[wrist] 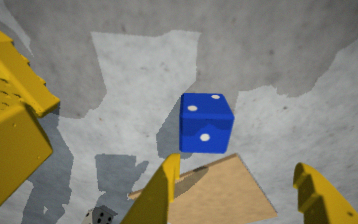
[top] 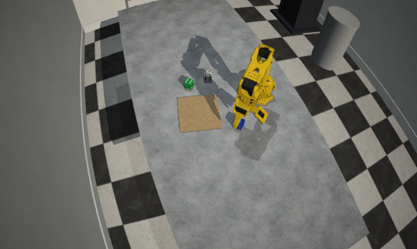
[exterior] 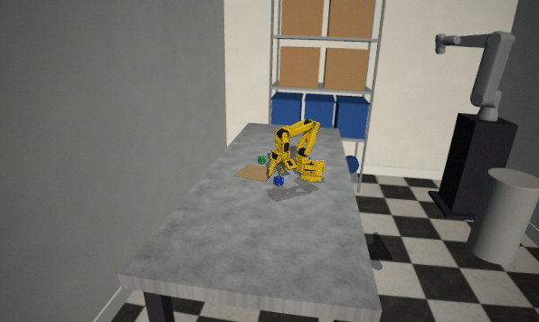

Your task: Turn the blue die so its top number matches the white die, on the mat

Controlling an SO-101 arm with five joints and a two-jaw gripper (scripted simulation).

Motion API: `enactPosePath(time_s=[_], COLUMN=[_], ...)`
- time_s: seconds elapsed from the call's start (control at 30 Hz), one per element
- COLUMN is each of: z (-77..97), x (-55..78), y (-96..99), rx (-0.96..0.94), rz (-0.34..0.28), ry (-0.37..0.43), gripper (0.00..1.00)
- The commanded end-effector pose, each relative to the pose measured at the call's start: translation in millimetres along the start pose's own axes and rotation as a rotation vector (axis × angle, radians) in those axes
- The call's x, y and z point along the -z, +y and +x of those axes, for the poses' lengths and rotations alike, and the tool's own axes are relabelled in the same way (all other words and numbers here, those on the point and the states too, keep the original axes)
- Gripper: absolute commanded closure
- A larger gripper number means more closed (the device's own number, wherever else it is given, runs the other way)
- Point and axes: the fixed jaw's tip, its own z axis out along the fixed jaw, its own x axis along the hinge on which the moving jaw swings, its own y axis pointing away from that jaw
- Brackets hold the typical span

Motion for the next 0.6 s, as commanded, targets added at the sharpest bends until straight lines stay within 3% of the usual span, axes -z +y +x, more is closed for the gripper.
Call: enactPosePath(time_s=[0.0, 0.2, 0.57], z=[-0.8, -0.7, -0.7], x=[23.0, 32.4, 32.9], y=[-7.7, -5.1, -4.9], rx=[0.010, 0.010, 0.010], rz=[0.079, 0.079, 0.079], ry=[-0.002, -0.002, -0.002], gripper=[0.64, 0.64, 0.64])
